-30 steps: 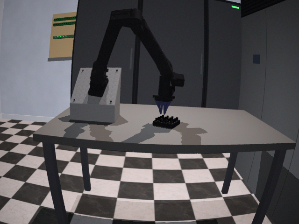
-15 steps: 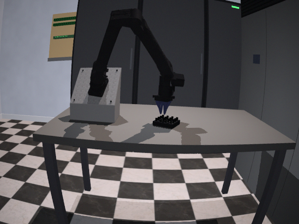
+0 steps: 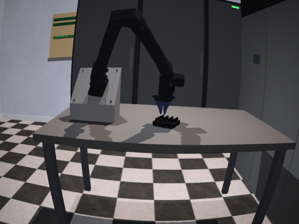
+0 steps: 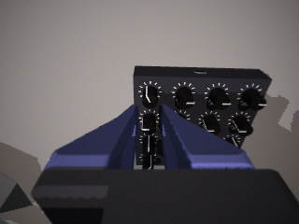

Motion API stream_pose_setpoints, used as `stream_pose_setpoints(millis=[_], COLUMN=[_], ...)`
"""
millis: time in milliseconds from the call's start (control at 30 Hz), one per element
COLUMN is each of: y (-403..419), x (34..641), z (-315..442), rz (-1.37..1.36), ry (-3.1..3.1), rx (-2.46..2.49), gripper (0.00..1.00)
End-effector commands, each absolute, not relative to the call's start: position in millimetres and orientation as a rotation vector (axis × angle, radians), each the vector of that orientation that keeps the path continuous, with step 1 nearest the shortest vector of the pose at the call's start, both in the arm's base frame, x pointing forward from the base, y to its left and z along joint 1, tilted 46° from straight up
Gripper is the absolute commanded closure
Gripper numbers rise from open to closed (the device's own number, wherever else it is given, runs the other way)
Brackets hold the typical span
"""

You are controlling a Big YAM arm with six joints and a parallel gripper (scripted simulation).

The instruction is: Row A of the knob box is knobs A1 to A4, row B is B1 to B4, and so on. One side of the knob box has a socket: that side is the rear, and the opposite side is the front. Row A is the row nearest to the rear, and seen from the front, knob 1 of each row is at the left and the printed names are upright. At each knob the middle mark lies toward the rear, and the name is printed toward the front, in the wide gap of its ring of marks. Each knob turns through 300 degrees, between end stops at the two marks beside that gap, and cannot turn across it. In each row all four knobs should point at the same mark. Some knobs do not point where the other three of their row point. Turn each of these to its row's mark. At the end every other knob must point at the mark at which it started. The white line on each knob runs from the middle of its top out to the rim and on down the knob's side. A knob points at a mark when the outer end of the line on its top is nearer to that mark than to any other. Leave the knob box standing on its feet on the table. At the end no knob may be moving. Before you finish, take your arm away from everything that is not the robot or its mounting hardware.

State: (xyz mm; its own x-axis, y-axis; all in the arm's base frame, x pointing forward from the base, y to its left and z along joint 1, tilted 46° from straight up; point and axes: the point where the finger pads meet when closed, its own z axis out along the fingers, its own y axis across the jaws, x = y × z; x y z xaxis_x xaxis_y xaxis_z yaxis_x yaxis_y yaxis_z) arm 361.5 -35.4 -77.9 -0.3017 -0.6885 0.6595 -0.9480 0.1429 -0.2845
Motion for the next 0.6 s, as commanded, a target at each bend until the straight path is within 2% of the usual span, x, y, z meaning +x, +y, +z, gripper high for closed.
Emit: stream_pose_setpoints(millis=[0,567], y=[-32.4,-39.0], x=[385.5,376.4], z=[-65.5,-79.2], rz=[1.002,0.974], ry=[-2.108,-2.079], rx=[1.569,1.567], gripper=[0.81,0.81])
